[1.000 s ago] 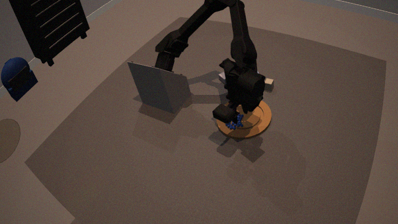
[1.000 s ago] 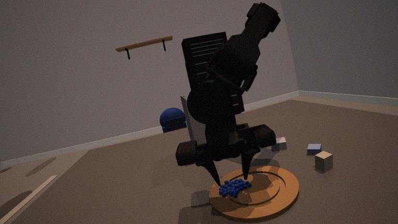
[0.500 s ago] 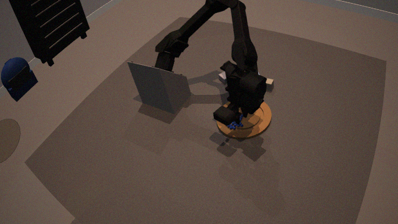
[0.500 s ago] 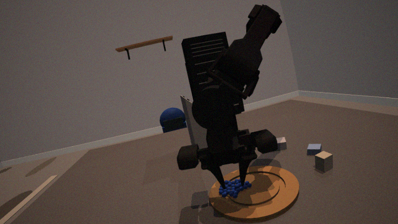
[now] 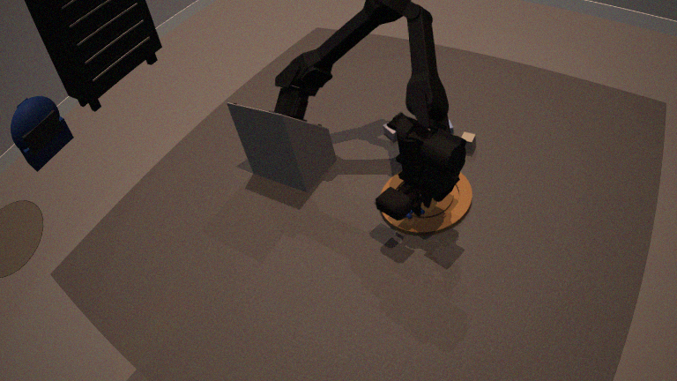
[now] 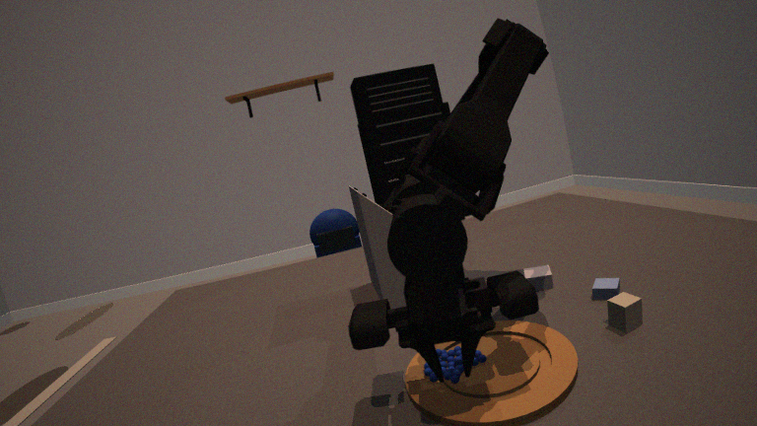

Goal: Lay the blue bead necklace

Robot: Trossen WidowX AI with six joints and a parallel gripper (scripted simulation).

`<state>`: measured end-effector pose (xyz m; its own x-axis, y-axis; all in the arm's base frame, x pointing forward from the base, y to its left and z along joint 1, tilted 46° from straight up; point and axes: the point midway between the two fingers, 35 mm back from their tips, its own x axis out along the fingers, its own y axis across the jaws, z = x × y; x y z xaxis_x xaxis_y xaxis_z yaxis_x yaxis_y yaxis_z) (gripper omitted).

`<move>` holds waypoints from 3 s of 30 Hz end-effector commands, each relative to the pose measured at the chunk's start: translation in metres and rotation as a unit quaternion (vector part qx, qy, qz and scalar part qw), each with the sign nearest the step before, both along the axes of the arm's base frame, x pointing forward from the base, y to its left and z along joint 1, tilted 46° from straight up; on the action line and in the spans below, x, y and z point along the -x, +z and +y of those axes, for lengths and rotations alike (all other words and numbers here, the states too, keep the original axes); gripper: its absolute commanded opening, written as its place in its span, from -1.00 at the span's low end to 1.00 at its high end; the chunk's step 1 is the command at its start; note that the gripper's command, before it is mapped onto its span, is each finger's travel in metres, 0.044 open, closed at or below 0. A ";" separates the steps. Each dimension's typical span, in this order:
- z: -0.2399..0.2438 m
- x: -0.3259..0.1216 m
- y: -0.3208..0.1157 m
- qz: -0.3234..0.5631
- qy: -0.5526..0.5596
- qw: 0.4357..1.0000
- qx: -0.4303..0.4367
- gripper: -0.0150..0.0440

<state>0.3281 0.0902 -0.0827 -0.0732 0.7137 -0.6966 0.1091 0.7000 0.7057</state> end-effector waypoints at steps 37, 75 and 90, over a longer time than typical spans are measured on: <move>0.003 0.001 -0.003 0.001 0.000 1.000 0.000 -0.49; 0.056 0.017 0.061 0.003 -0.002 1.000 -0.001 -0.49; 0.076 0.028 0.082 0.004 -0.002 1.000 -0.005 -0.49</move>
